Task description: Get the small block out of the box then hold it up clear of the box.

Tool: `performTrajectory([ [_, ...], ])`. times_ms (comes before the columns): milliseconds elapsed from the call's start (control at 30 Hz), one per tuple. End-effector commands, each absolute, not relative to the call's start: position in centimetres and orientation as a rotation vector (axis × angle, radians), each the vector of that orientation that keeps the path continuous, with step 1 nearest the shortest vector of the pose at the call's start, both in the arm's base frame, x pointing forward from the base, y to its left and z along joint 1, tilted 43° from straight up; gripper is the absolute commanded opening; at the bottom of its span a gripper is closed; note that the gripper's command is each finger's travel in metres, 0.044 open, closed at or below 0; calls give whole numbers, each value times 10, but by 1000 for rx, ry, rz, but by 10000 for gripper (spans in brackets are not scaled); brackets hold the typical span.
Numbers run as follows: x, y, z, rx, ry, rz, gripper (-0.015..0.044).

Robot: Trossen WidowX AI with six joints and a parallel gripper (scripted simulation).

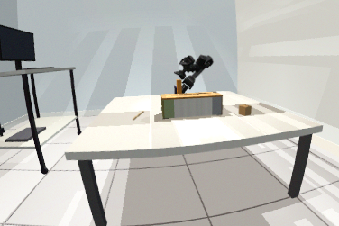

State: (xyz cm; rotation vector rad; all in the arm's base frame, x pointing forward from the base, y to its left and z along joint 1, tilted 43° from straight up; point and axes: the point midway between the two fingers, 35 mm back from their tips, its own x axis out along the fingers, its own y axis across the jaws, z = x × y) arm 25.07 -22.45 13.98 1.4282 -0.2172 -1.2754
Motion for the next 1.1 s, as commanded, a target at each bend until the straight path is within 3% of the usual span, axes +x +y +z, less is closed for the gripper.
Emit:
performTrajectory([
  [0,251,-224,139,1417,-199,-1275,400],
  [267,277,-211,113,910,551,-1080,400],
  [567,294,-185,90,346,1160,-452,400],
  [767,301,-166,83,71,1300,48,400],
  [1067,308,-146,85,-184,1227,591,400],
])
